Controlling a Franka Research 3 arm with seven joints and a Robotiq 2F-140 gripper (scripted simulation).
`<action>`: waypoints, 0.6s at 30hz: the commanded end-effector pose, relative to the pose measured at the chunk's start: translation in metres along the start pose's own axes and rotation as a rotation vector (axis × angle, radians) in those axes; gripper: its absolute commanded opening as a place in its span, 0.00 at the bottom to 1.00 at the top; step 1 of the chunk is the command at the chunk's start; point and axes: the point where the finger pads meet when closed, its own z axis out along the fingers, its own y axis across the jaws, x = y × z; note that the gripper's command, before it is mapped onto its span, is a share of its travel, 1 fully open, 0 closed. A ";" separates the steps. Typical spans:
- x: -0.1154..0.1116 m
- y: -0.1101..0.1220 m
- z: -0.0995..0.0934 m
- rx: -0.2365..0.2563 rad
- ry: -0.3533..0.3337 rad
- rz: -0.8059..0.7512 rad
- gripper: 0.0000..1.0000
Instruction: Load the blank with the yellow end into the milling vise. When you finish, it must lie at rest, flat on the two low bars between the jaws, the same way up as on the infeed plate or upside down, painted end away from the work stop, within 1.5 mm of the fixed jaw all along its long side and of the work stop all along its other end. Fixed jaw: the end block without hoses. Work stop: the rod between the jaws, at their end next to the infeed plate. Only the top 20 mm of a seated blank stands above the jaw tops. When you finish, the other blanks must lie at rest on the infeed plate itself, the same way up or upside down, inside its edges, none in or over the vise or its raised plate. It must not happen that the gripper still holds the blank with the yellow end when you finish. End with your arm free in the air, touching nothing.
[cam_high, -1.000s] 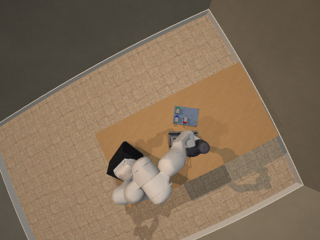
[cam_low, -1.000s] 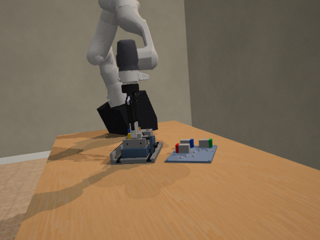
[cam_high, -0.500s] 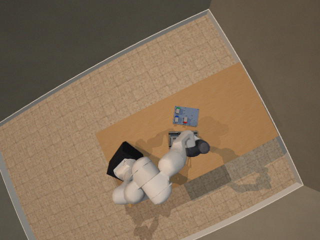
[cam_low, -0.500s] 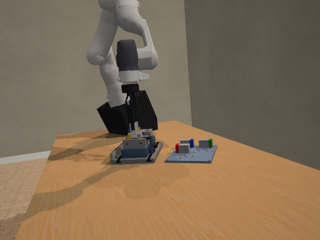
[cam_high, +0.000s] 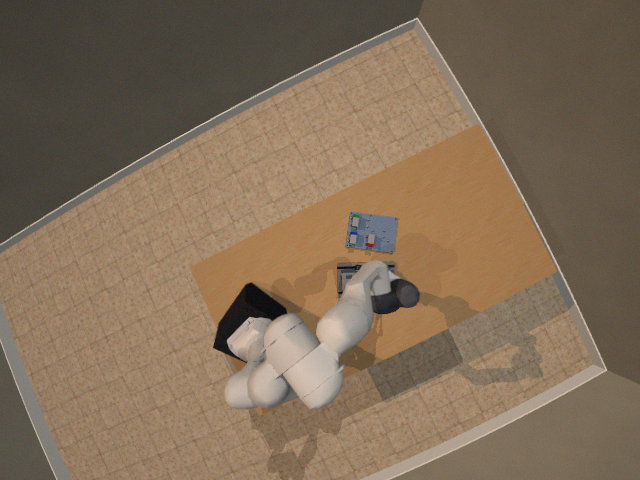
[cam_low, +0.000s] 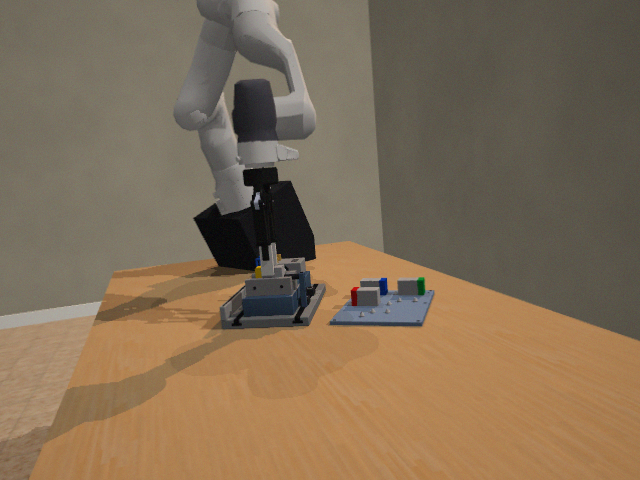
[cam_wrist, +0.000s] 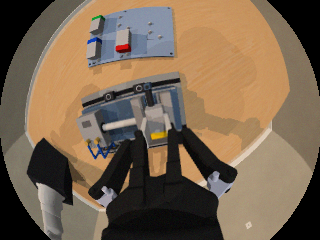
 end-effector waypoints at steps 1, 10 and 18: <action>0.001 0.000 0.000 -0.002 0.001 0.002 0.00; 0.001 0.000 0.000 -0.003 0.002 0.003 0.00; 0.000 0.000 0.000 -0.001 0.000 0.000 1.00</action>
